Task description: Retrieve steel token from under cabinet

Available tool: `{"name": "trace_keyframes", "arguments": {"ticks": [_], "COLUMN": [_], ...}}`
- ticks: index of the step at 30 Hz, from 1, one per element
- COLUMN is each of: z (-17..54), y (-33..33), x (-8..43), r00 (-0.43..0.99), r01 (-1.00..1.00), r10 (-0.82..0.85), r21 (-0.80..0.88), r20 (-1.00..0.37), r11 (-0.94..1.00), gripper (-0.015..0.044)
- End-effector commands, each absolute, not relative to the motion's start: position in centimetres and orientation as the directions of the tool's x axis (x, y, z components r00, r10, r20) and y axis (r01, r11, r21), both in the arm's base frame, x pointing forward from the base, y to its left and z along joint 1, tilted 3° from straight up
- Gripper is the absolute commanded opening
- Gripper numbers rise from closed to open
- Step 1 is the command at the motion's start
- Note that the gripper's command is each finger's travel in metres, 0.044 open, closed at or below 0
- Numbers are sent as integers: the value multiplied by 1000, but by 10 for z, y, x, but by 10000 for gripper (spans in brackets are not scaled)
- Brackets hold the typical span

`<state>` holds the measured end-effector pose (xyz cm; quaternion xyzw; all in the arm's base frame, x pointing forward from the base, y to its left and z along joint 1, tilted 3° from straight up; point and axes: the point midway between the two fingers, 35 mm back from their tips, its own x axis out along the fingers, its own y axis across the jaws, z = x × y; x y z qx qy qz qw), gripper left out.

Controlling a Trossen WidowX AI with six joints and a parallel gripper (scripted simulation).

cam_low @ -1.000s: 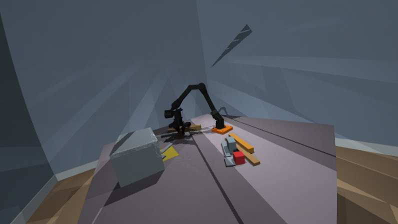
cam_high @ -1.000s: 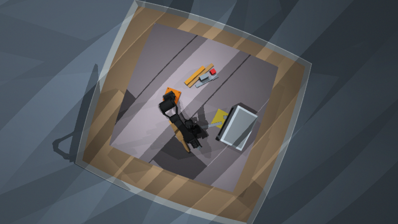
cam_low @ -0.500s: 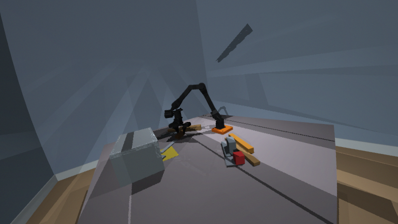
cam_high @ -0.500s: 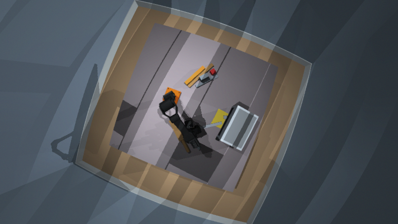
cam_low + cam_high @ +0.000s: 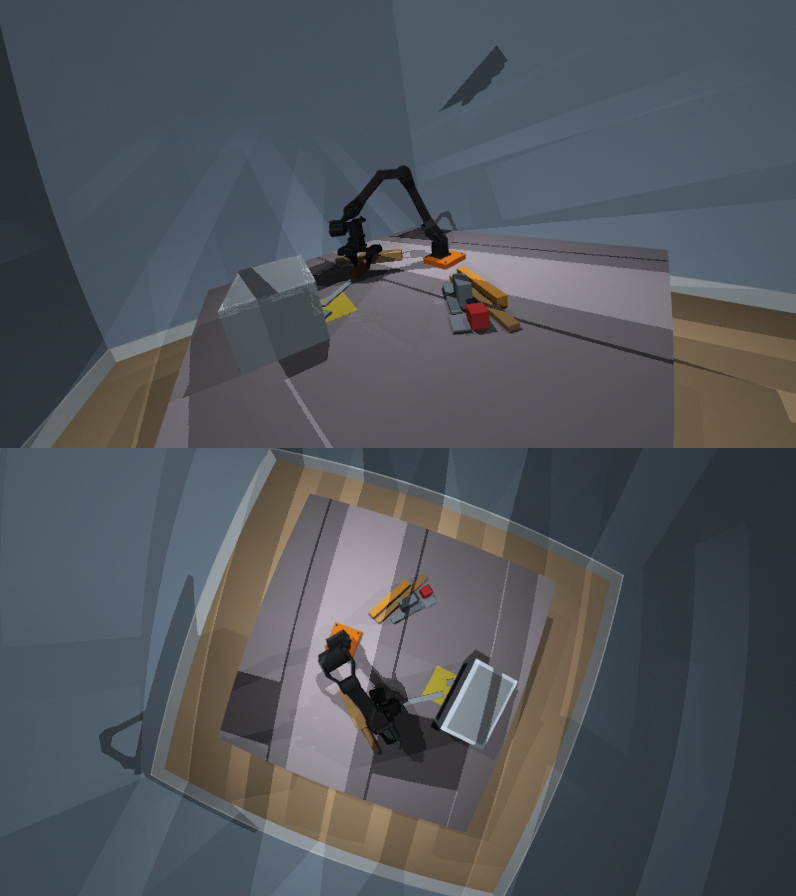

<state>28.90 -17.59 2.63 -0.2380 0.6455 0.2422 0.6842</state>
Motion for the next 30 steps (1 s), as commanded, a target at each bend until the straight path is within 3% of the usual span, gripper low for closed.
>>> {"name": "trace_keyframes", "arguments": {"ticks": [1,3,11,14,30], "z": [27,27,27,27,28], "y": [-176,-176,-176,-176,-164], "x": [289,289,289,289,305], "r00": [49,49,49,49,50], "r01": [-639,-639,-639,-639,-637], "r10": [24,24,24,24,26], "r21": [-13,-13,-13,-13,-12], "r20": [-998,-998,-998,-998,-998], "r11": [769,769,769,769,771], "gripper": [191,139,85,6,0]}}
